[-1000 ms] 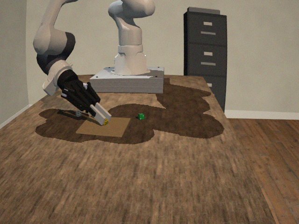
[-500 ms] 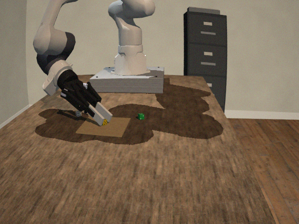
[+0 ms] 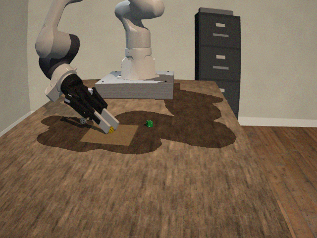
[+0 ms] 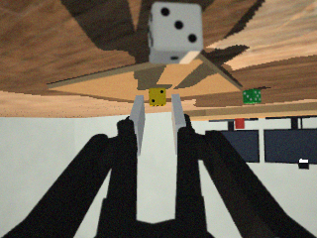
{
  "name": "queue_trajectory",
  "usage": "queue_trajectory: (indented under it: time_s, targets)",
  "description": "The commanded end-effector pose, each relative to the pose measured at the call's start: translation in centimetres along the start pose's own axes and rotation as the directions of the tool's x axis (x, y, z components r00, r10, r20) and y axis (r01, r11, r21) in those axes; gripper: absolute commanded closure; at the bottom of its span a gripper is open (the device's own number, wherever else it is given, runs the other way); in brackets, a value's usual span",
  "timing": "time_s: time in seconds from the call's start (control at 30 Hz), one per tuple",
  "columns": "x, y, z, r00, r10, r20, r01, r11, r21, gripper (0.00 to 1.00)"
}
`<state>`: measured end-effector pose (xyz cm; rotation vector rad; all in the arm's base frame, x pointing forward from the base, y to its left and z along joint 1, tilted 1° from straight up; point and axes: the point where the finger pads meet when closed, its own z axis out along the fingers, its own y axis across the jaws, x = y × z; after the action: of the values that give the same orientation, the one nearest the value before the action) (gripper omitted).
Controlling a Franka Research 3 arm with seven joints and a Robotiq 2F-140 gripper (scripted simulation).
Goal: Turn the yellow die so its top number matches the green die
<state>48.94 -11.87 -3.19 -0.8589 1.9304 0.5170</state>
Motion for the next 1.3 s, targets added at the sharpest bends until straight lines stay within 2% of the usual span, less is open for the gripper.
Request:
queue_trajectory:
  time_s: [0.0, 0.9, 1.27]
  targets:
    - [0.1, -0.2, 0.0, 1.0, -0.003, -0.001, 0.003, 1.0, 0.004, 0.81]
    - [0.1, -0.2, -0.3, 1.0, -0.003, -0.001, 0.003, 1.0, 0.004, 0.81]
    - [0.1, -0.2, -3.9, 1.0, -0.003, -0.001, 0.003, 1.0, 0.004, 0.81]
